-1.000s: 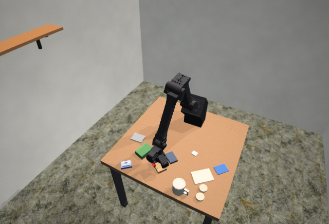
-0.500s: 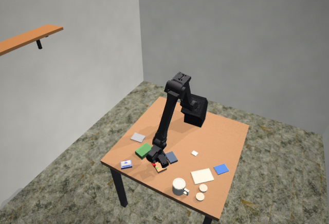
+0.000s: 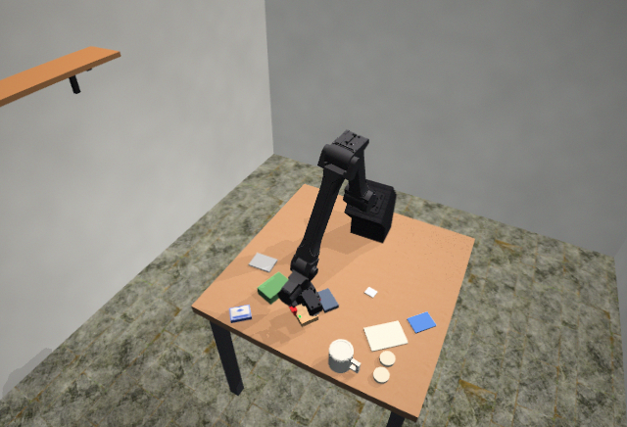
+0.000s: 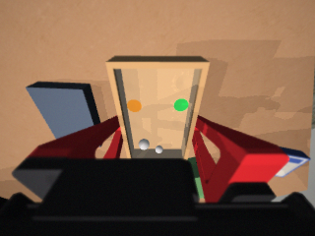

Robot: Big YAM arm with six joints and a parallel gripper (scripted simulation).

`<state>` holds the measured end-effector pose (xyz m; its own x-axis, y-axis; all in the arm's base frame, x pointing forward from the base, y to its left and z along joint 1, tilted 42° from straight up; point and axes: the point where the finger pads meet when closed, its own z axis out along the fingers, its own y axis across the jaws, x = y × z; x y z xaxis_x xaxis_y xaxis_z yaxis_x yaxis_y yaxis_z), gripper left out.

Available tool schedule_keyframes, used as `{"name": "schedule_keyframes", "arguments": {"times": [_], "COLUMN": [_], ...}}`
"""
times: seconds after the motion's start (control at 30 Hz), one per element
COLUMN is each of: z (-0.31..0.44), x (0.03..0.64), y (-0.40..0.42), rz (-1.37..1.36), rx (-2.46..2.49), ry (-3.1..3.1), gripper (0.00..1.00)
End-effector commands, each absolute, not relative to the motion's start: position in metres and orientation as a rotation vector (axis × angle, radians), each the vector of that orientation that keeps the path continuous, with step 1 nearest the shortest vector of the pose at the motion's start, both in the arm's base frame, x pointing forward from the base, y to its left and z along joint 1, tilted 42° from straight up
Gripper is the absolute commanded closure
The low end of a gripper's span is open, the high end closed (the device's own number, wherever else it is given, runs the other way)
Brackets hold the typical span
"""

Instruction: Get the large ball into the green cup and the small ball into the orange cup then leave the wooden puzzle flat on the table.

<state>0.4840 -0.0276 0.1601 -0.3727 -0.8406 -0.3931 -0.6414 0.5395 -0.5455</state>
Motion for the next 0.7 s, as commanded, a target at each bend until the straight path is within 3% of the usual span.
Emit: {"name": "schedule_keyframes", "arguments": {"times": [0.0,0.67], "z": [0.177,0.198], "x": [0.476,0.458], "y": [-0.035,-0.036], "rz": [-0.421,-0.423], "rx": [-1.177,-1.174], "ry": [2.120,2.118], "gripper": [0.33,0.33]}}
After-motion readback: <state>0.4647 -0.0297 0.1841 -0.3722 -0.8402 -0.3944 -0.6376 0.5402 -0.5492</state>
